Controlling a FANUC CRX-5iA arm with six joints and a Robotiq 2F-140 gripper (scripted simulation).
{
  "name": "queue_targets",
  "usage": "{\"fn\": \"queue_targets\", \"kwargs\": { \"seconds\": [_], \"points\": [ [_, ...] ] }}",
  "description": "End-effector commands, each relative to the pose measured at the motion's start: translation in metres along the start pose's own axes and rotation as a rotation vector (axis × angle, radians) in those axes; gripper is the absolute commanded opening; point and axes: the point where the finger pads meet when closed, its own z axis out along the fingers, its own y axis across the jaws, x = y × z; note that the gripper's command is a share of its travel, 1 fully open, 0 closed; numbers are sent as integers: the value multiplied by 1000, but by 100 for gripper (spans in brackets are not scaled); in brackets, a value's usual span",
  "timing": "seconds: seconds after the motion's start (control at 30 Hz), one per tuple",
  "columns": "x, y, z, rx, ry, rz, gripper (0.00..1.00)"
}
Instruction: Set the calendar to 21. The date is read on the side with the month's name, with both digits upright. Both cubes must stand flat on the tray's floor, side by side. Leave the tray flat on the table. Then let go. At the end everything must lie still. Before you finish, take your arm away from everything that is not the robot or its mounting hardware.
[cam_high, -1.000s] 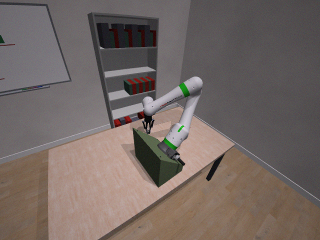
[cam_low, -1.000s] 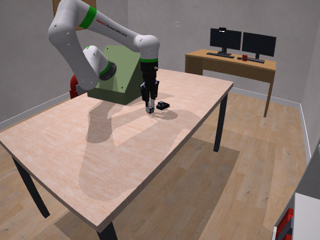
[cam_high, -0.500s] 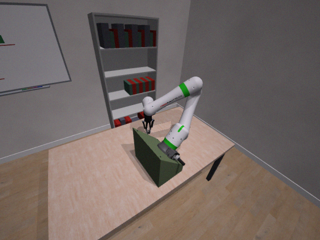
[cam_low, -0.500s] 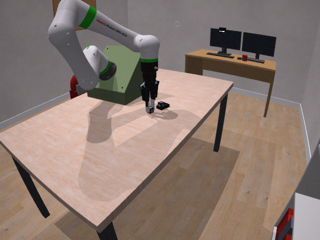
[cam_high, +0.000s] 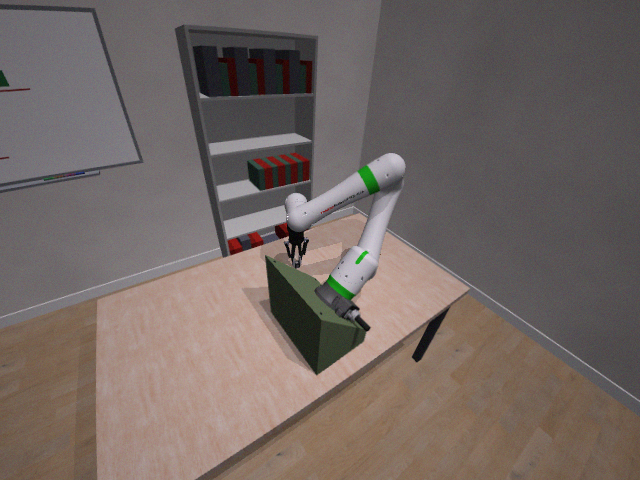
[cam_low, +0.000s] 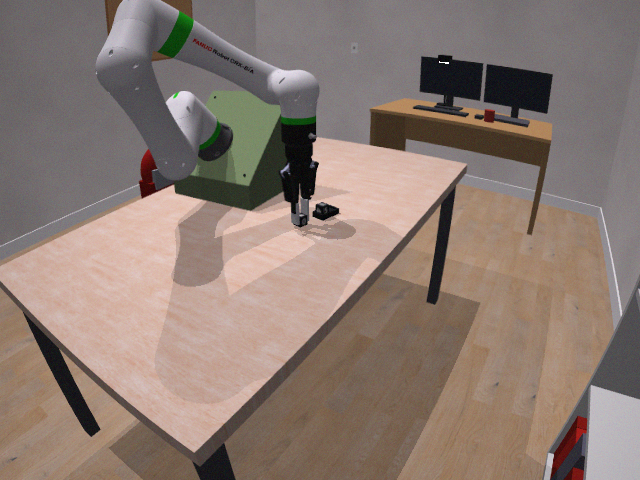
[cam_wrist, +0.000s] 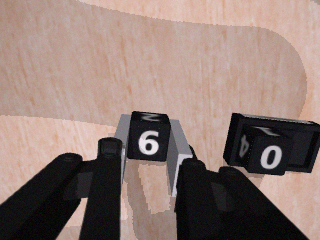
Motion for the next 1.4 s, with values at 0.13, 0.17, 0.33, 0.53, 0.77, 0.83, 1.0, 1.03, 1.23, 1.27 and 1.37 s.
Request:
{"fn": "queue_targets", "kwargs": {
  "seconds": [0.13,0.17,0.33,0.53,0.77,0.83,1.0,1.03,1.23,1.27,1.37],
  "points": [
    [0,0,1,0,0,0,16],
    [0,0,1,0,0,0,16],
    [0,0,2,0,0,0,16],
    [0,0,3,0,0,0,16],
    [0,0,4,0,0,0,16],
    [0,0,4,0,0,0,16],
    [0,0,4,0,0,0,16],
    [0,0,4,0,0,0,16],
    [0,0,4,0,0,0,16],
    [0,0,4,0,0,0,16],
    [0,0,4,0,0,0,16]
  ]
}}
